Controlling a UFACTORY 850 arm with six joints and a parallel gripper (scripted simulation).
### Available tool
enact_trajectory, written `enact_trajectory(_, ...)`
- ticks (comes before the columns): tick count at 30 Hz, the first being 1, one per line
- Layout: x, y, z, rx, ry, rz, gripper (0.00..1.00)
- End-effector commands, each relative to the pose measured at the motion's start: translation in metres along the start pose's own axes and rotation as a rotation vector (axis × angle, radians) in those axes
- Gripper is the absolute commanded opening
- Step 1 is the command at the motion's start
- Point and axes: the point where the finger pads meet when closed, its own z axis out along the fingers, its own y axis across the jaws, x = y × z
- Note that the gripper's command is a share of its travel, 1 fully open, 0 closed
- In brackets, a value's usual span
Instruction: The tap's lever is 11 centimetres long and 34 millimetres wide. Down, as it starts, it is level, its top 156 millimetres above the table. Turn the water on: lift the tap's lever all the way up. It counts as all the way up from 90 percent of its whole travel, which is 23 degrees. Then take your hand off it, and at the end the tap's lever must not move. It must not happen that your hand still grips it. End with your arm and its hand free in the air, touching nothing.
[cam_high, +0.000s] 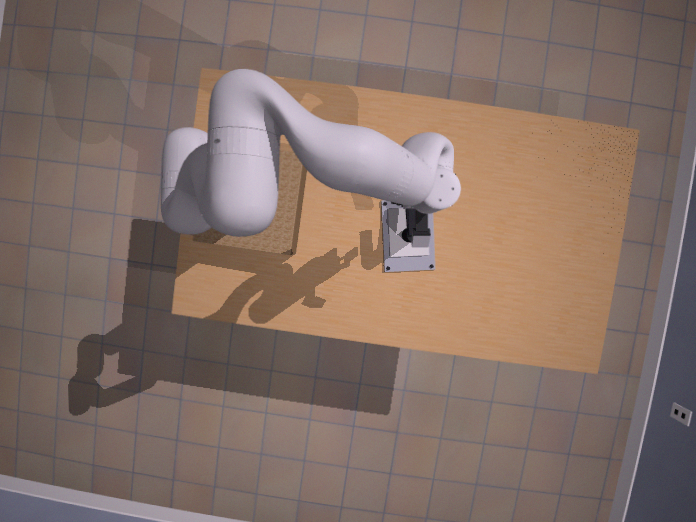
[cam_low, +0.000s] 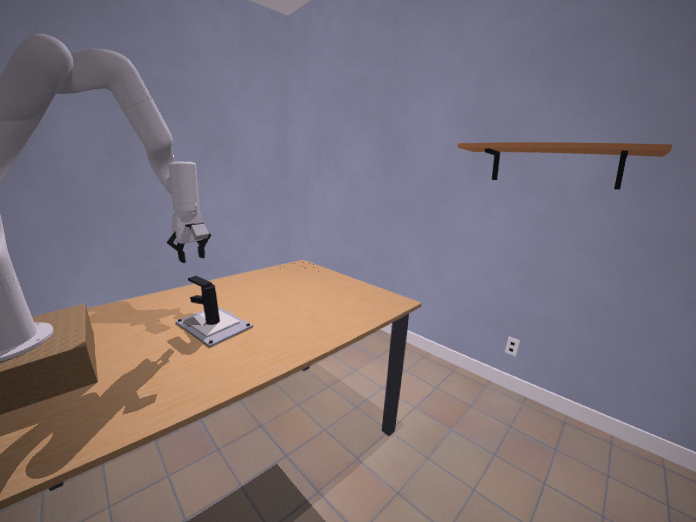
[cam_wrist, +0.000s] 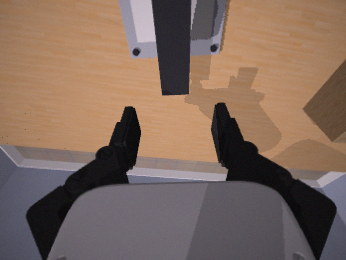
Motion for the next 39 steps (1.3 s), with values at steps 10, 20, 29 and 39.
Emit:
enact_trajectory(10, 0.0, -0.001, -0.001, 0.002, 0.0, 0.0, 0.73)
enact_trajectory(20, 0.0, -0.001, 0.0, 0.001, 0.0, 0.0, 0.73)
enact_trajectory(29, 0.0, -0.001, 0.006, -0.003, -0.003, -0.001, 0.73)
enact_trajectory(39, 0.0, 0.0, 0.018, -0.003, -0.003, -0.001, 0.73)
